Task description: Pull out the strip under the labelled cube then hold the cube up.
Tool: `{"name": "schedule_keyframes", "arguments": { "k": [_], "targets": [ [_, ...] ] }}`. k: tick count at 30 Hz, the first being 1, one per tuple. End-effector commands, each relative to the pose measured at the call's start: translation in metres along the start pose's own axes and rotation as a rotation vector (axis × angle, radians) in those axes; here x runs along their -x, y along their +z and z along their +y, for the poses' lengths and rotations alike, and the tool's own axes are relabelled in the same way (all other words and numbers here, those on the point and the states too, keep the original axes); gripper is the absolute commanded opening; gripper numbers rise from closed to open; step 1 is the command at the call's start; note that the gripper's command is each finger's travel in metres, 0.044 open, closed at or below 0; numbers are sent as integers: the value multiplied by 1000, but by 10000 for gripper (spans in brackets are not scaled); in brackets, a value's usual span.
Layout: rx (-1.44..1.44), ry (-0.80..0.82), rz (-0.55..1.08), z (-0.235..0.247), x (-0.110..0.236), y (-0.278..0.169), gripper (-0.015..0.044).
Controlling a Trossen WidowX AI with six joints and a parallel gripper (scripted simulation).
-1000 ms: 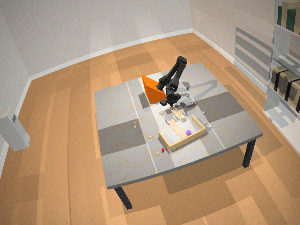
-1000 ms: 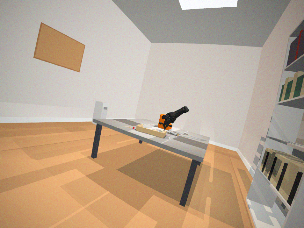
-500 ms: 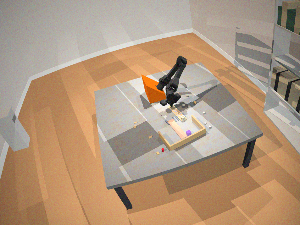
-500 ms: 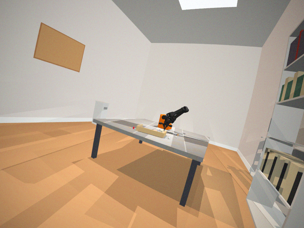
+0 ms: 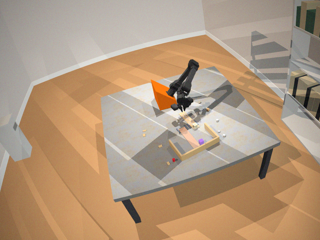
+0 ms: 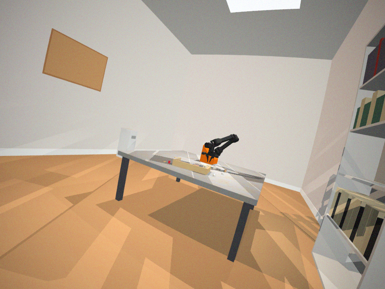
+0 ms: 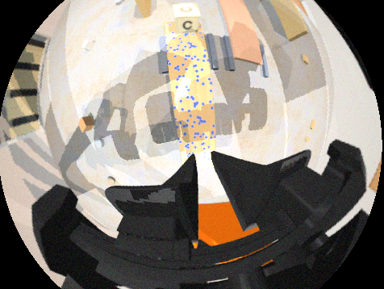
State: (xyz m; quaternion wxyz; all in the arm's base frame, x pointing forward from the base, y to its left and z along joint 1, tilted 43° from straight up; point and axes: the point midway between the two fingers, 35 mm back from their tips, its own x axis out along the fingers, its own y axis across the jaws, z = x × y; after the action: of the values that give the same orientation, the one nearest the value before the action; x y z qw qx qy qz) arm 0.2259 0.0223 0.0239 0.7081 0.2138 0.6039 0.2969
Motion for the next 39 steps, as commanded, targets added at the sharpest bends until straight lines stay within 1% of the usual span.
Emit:
{"name": "schedule_keyframes", "arguments": {
  "k": [1, 11, 39],
  "targets": [
    [-5, -1, -1, -1, 2, 15, 184],
    [-4, -1, -2, -4, 6, 49, 440],
    [0, -2, -6, -8, 19, 141, 440]
  ]
}}
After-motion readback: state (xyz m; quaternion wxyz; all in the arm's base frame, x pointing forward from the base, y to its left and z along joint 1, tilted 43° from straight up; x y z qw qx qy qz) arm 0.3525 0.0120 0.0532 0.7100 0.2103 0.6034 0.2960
